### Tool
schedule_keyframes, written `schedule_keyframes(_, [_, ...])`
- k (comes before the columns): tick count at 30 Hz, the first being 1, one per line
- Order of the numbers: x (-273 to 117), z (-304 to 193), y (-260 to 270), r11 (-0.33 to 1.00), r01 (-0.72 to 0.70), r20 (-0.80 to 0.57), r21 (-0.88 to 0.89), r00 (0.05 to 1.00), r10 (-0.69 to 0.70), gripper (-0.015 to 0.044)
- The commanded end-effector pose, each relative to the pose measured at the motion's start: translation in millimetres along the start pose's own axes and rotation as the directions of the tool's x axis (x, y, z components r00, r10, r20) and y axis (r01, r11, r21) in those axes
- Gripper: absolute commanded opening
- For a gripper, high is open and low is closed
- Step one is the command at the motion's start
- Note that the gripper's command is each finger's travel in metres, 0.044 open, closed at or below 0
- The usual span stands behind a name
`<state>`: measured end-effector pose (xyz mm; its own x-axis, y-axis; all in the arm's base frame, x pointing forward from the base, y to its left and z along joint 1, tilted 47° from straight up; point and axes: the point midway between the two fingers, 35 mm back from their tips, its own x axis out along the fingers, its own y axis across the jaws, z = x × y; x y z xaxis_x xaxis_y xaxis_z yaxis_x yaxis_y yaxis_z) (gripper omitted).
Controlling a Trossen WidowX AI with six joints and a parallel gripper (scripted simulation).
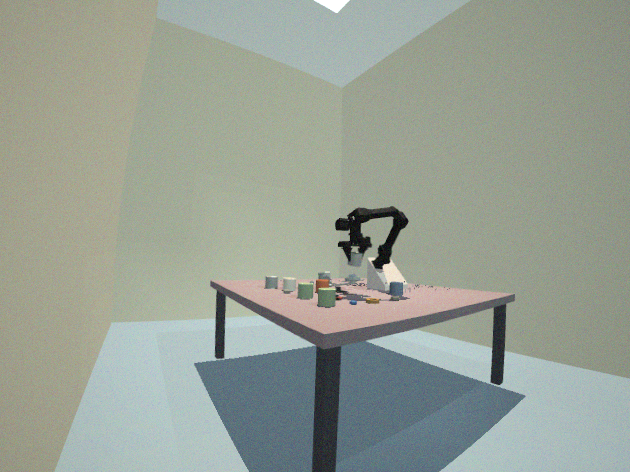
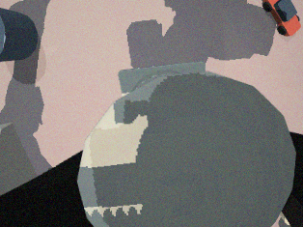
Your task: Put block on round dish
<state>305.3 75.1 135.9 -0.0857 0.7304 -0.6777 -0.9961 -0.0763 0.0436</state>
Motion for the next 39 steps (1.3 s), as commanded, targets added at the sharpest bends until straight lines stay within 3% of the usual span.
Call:
schedule_keyframes(1, [0, 0, 0, 1.000, 0.003, 0.000, 0.002, 1.000, -0.003, 0.0000])
schedule_keyframes(19, [0, 0, 0, 1.000, 0.002, -0.001, 0.002, 1.000, -0.002, 0.0000])
schedule_keyframes(39, [62, 68, 46, 1.000, 0.012, -0.031, -0.001, 0.999, -0.012, 0.0000])
